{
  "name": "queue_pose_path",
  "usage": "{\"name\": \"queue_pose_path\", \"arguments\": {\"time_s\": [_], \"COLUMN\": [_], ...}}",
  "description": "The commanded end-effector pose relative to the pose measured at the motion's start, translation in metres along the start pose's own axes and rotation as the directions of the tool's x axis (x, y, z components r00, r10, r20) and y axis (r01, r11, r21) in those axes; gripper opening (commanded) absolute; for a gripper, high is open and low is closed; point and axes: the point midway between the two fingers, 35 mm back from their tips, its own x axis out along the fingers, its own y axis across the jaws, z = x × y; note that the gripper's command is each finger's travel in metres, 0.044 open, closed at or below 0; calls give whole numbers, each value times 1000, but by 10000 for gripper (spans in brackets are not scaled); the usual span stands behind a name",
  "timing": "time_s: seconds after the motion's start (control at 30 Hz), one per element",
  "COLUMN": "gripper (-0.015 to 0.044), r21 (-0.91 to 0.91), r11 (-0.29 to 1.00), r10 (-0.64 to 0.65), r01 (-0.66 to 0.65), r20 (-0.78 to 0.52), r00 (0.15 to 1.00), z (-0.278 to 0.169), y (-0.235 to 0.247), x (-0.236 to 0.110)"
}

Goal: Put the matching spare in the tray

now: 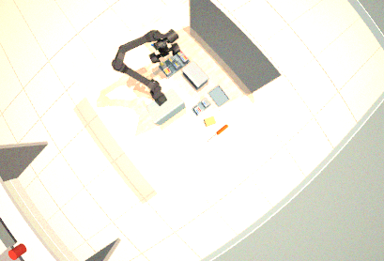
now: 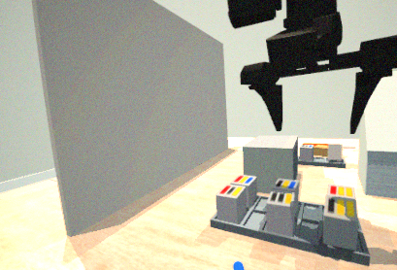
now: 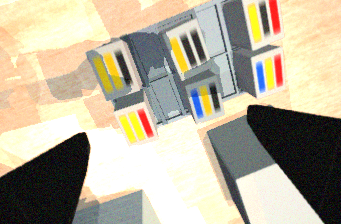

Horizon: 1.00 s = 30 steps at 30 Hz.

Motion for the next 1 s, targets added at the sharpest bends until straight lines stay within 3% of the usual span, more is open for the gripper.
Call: {"name": "queue_pose_path", "arguments": {"time_s": [0.0, 0.3, 0.5, 0.97], "gripper": [440, 440, 300, 300], "r21": [-178, -178, -179, -179], "r11": [984, 984, 984, 984], "r10": [1, 1, 1, 1], "r01": [2, 2, 2, 2], "r20": [18, 18, 16, 19], "r00": [1000, 1000, 1000, 1000], "z": [-1, -1, -2, 0], "y": [29, 29, 33, 35], "x": [8, 8, 36, 53]}}
